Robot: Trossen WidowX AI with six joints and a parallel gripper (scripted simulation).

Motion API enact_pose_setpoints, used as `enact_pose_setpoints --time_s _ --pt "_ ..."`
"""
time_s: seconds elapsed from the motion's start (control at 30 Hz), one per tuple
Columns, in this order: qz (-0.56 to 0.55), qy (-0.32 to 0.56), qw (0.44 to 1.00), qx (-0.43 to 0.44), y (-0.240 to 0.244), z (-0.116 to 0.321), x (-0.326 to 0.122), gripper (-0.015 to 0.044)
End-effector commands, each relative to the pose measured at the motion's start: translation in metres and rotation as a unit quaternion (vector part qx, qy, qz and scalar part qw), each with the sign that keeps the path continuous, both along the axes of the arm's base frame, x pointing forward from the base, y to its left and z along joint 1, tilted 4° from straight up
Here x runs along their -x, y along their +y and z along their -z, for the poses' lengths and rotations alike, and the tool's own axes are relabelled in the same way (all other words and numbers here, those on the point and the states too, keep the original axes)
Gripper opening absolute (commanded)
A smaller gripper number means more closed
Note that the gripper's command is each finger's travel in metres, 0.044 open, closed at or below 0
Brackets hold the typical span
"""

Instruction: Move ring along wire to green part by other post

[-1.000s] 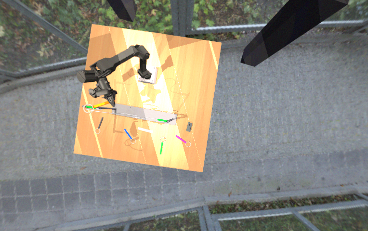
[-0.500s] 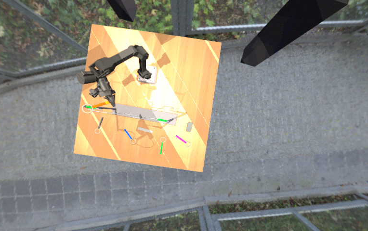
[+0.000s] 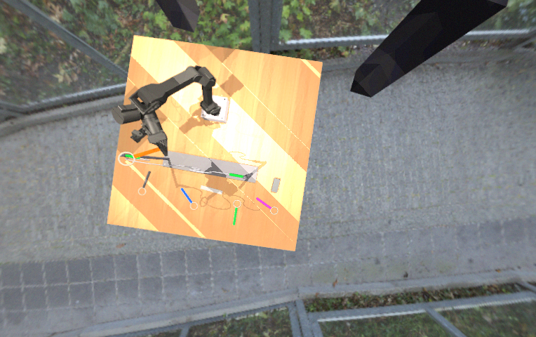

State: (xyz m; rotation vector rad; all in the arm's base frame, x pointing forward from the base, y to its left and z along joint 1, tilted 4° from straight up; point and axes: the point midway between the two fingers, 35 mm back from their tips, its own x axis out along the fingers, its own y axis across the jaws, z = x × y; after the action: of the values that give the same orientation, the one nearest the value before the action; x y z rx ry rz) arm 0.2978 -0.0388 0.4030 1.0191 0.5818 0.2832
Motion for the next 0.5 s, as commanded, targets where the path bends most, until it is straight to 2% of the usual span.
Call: enact_pose_setpoints --time_s 0.0,0.47 --pt "0.000 -0.007 1.000 0.019 -0.0004 -0.0030 0.0001 -0.0150" --pt "0.002 -0.013 0.997 0.079 -0.0024 0.0004 -0.0002 -0.0150"
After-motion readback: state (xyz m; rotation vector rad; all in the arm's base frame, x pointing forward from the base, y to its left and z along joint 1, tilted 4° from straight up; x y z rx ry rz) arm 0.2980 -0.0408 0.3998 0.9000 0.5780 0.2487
